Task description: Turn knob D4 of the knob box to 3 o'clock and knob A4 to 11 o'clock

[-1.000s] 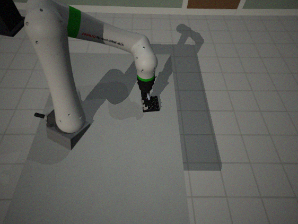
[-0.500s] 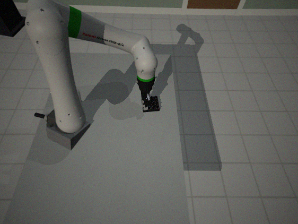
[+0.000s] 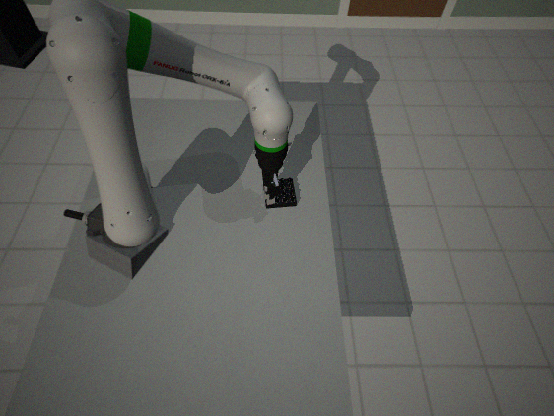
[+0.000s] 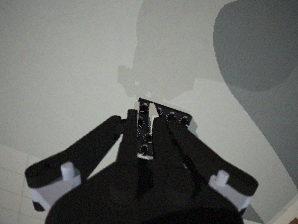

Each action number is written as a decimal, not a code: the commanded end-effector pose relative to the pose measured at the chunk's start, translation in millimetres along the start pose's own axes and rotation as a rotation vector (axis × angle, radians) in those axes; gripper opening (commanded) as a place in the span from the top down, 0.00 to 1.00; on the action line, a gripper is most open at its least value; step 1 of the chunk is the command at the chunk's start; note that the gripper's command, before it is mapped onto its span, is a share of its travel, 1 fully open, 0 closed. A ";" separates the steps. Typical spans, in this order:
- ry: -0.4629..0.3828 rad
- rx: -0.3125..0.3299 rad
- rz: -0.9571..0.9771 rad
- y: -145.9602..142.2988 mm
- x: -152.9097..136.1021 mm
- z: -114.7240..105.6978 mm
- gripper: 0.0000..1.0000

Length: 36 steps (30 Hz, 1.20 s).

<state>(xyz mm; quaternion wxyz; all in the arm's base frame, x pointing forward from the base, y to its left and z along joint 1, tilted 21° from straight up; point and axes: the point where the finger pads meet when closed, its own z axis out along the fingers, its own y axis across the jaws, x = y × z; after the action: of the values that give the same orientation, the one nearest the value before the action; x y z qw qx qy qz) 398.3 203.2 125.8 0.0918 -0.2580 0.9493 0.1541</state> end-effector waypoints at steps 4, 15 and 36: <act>0.000 0.000 0.000 -0.1 -0.2 -0.2 0.88; 0.000 0.000 0.000 -0.1 -0.2 -0.2 0.95; 0.000 0.000 0.000 -0.1 -0.2 -0.2 0.95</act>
<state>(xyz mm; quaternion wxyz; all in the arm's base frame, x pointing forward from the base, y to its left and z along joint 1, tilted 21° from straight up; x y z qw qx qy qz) 398.4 203.1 125.8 0.0918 -0.2580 0.9493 0.1541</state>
